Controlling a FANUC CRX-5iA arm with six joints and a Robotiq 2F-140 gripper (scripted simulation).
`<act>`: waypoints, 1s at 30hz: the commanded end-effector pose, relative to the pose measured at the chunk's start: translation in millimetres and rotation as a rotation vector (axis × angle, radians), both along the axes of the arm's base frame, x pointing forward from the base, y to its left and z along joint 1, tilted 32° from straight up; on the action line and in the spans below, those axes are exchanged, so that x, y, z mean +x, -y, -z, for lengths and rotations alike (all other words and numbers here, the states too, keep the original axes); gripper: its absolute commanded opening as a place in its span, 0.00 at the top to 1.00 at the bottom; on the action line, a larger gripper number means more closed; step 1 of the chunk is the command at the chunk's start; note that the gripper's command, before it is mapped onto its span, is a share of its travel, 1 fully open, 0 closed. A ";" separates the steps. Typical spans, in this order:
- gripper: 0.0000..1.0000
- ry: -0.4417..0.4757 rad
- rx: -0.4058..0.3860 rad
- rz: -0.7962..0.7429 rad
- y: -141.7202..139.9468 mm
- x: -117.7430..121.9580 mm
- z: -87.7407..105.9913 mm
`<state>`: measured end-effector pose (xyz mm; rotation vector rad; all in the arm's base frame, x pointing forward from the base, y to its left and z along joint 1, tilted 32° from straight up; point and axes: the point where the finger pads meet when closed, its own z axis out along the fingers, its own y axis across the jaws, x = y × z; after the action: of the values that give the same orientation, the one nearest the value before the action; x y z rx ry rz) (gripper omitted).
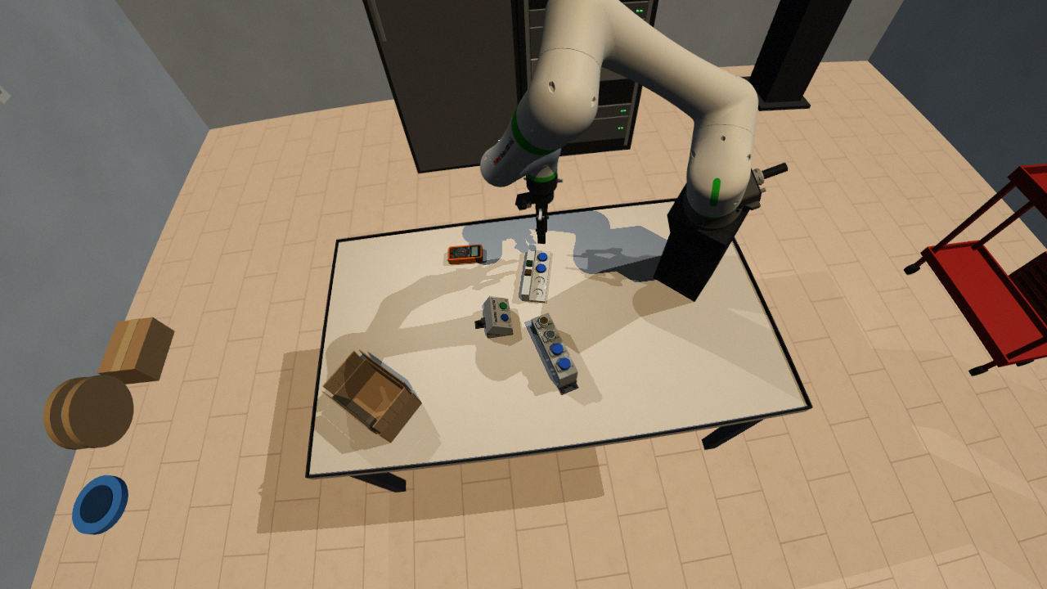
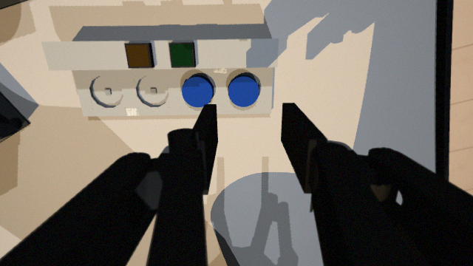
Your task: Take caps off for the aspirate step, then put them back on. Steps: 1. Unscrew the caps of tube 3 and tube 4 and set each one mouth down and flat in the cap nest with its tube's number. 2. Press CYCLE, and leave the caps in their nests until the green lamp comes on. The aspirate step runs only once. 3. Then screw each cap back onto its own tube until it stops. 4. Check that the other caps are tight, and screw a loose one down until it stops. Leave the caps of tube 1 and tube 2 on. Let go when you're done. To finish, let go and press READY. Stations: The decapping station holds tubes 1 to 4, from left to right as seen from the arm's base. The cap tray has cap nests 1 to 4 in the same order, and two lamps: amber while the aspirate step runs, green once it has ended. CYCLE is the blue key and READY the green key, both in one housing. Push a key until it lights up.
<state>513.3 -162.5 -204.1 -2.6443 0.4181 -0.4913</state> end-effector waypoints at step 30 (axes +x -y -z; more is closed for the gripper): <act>0.90 -0.353 0.420 0.890 -73.5 47.9 -58.6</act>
<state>549.1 -104.1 -153.6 -2.1447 1.3638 -0.2676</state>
